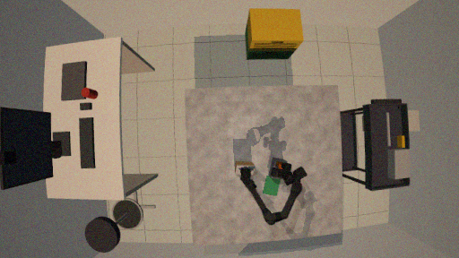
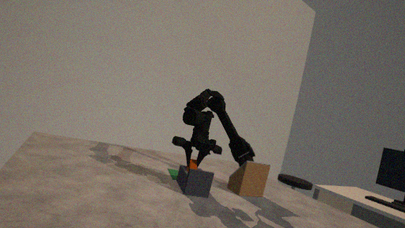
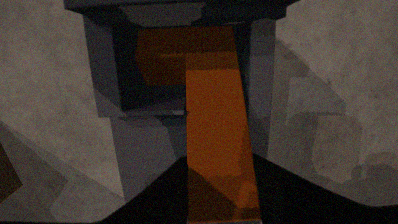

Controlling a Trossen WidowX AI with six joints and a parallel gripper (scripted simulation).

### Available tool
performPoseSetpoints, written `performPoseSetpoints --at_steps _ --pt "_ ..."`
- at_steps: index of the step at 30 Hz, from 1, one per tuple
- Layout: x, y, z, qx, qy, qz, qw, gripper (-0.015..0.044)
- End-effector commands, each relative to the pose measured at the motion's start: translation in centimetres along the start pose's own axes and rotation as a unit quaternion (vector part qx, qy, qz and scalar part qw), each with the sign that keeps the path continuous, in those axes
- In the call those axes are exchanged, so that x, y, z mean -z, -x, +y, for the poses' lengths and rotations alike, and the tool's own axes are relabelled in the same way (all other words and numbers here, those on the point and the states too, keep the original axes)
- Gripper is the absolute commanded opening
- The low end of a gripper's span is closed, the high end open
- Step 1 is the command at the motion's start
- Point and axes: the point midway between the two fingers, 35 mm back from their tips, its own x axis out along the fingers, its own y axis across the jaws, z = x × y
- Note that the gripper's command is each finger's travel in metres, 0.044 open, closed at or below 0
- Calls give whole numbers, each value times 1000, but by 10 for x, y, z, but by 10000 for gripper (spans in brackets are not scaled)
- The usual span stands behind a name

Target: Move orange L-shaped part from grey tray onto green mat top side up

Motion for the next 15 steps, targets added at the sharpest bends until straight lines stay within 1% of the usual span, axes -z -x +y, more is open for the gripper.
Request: performPoseSetpoints --at_steps 1,15 --pt "-1 8 -2 1 -5 -4 1000 0" --pt "0 30 -1 0 -3 -3 1000 0"
